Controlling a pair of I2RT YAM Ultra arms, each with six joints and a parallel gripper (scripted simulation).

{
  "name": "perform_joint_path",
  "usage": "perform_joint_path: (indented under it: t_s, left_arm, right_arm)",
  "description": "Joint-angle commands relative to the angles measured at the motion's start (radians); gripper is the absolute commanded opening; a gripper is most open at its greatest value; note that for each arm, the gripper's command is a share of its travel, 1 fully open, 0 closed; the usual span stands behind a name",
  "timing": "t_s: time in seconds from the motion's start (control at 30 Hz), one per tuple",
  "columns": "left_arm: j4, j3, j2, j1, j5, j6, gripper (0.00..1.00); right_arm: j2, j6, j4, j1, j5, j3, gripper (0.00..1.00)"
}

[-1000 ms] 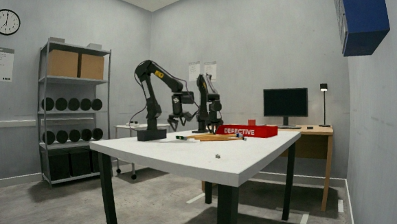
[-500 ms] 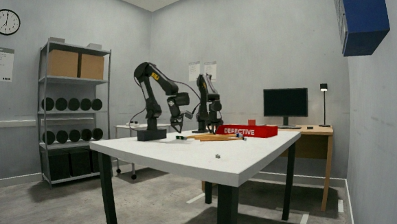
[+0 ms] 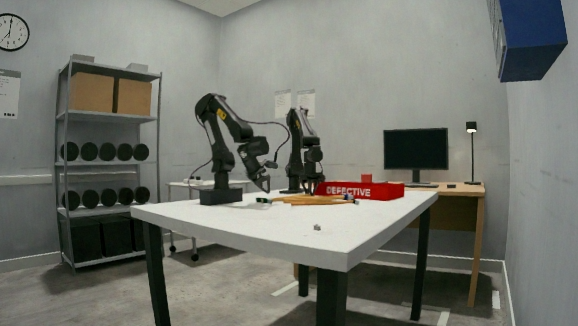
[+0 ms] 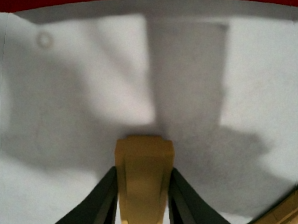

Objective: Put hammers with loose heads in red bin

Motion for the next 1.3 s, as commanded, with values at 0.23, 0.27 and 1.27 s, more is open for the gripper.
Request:
perform_joint_path:
  t_s: [0.23,0.27,1.27]
  left_arm:
    - [-0.014,0.0,-0.001,0.001,-0.015,0.014,0.23]
    - [-0.014,0.0,-0.001,0.001,-0.015,0.014,0.23]
    - [-0.034,-0.001,-0.061,-0.018,-0.023,-0.008,0.54]
  right_arm:
    - [-0.066,-0.426,0.097,-0.086,-0.127,-0.111,1.0]
    - [-0.066,-0.426,0.097,-0.086,-0.127,-0.111,1.0]
    - [-0.036,-0.464,0.086,-0.108,-0.146,-0.113,1.0]
